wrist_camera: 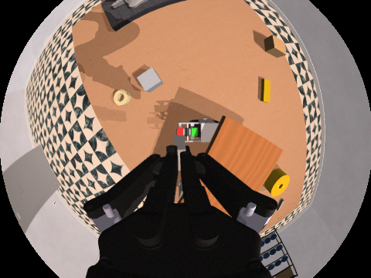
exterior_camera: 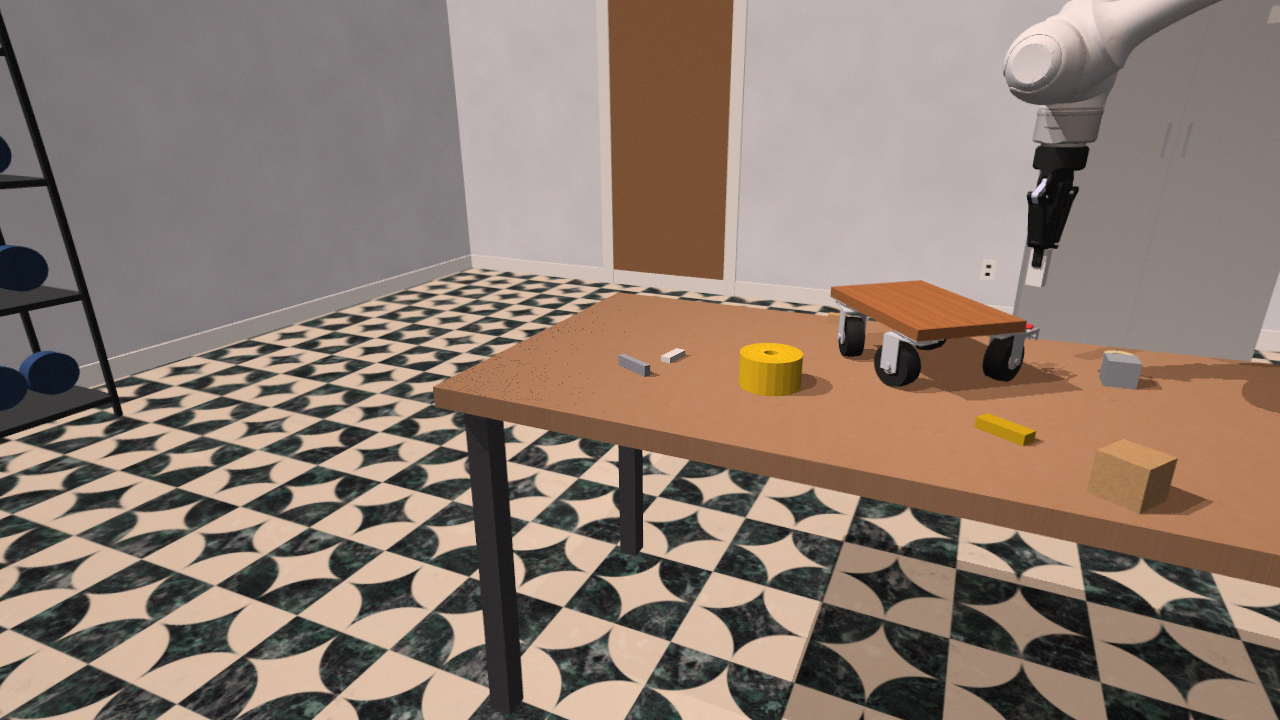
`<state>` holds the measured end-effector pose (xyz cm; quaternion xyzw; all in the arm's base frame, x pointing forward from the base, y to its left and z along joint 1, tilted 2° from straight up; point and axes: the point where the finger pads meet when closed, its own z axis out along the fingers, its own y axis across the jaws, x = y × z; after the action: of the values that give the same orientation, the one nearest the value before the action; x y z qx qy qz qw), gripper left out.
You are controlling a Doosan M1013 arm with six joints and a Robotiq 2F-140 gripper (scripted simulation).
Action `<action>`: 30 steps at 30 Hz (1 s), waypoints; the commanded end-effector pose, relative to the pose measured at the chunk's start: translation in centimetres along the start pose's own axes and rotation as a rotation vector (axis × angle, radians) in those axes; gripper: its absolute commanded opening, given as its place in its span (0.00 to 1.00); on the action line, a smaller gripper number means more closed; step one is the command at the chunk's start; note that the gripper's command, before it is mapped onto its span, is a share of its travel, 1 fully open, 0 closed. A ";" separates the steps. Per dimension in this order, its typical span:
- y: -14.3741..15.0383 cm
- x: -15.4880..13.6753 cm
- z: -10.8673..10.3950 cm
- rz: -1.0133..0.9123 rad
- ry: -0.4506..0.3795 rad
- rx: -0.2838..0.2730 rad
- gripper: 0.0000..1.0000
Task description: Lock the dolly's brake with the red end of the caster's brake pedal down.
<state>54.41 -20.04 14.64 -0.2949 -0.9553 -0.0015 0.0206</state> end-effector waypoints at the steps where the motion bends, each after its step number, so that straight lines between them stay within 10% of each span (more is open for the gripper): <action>1: 0.0 0.0 0.1 0.000 0.000 0.000 0.00; 30: 0.0 -0.1 4.7 0.000 0.000 0.000 0.00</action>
<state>54.31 -20.00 10.23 -0.2949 -0.9553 -0.0015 0.0206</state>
